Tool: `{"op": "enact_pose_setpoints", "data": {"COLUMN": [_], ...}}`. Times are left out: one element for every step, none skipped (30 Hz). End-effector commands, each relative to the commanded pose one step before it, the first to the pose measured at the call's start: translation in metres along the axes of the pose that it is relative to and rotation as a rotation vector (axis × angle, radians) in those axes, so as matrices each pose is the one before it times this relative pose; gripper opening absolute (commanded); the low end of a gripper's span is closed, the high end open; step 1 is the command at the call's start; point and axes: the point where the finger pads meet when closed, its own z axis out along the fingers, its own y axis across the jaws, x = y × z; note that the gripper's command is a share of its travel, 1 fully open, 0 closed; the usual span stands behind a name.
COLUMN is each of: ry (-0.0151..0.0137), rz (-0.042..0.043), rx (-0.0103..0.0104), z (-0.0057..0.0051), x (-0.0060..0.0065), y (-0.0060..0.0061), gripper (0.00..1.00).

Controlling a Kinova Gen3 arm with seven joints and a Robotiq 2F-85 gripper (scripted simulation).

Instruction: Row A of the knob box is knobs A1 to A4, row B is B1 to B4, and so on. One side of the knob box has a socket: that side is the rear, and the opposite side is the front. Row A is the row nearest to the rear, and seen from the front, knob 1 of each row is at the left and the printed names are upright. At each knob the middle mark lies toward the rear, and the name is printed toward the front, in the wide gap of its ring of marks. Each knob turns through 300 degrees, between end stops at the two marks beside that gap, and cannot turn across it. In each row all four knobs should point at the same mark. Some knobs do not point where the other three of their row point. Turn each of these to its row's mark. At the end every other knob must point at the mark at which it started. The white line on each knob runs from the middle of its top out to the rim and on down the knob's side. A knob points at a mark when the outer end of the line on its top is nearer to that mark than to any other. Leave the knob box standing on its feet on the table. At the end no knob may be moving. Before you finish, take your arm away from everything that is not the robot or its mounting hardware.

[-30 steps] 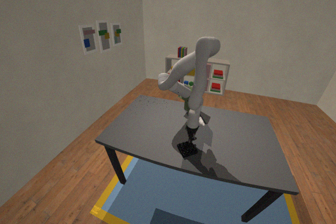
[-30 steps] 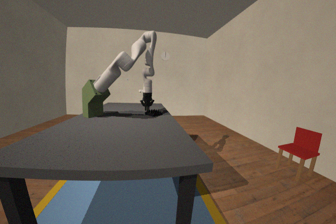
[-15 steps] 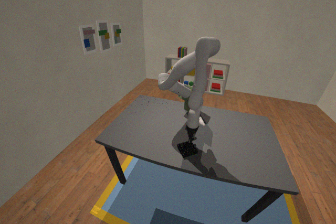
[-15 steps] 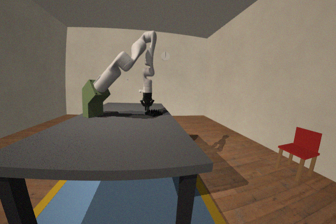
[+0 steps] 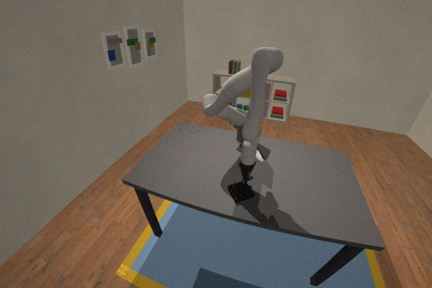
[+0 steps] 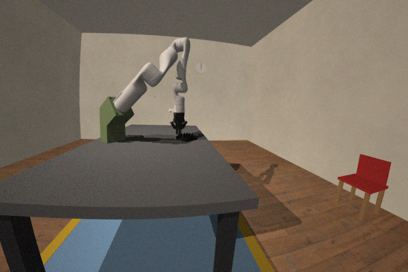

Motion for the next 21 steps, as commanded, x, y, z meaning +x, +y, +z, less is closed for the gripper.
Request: {"op": "enact_pose_setpoints", "data": {"ry": [0.00053,0.0,0.0,0.0,0.0,0.0,0.0,0.0,0.0,0.0,0.0,0.0,0.0,0.0,0.0,0.0,0.0,0.0,0.0,0.0,0.0], "rz": [-0.01206,-0.00919,-0.01112,-0.01292,-0.01452,-0.01587,-0.01692,0.0,0.0,-0.01764,-0.018,-0.018,-0.01763,-0.0169,-0.01585,-0.0145,-0.0129,-0.0111,-0.00917,-0.00719,-0.00526], "rx": [-0.00075,0.0,0.0,0.0,0.0,0.0,0.0,0.0,0.0,0.0,0.0,0.0,0.0,0.0,0.0,0.0,0.0,0.0,0.0,0.0,0.0], "z": [-0.00024,0.0,0.0,0.0,0.0,0.0,0.0,0.0,0.0,0.0,0.0,0.0,0.0,0.0,0.0,0.0,0.0,0.0,0.0,0.0,0.0], "x": [0.00025,0.0,0.0,0.0,0.0,0.0,0.0,0.0,0.0,0.0,0.0,0.0,0.0,0.0,0.0,0.0,0.0,0.0,0.0,0.0,0.0], "y": [0.00022,0.0,0.0,0.0,0.0,0.0,0.0,0.0,0.0,0.0,0.0,0.0,0.0,0.0,0.0,0.0,0.0,0.0,0.0,0.0,0.0], "gripper": [0.08,0.08,0.08,0.08,0.08,0.08,0.08,0.08,0.08,0.08,0.08,0.08,0.08,0.08,0.08,0.08,0.08,0.08,0.08,0.08,0.08]}}
